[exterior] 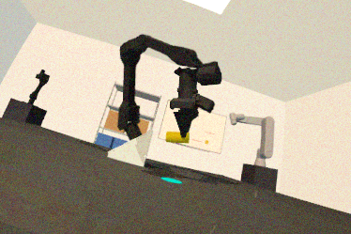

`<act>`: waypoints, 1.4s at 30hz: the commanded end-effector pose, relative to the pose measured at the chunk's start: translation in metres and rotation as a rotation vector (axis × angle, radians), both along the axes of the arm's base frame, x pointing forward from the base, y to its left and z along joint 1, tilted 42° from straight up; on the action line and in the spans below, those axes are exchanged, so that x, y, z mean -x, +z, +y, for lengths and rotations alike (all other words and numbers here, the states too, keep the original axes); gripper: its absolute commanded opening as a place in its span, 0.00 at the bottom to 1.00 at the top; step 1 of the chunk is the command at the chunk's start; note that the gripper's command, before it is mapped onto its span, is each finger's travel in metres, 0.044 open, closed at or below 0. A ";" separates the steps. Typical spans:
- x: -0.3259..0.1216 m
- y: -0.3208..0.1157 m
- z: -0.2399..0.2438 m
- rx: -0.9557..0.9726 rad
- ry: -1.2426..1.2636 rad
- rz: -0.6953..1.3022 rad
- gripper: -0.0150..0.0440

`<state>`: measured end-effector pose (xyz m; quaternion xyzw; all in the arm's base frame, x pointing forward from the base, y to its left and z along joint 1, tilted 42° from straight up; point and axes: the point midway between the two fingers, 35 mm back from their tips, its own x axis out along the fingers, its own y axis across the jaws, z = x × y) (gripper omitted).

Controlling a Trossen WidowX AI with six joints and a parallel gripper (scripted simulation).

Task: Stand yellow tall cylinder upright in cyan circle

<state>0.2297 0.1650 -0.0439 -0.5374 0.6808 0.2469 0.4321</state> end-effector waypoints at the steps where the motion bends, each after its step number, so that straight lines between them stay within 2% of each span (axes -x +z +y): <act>1: 0.000 0.001 0.001 -0.035 -0.005 0.000 0.43; 42: 0.000 -0.014 -0.006 -0.343 -0.050 0.018 0.43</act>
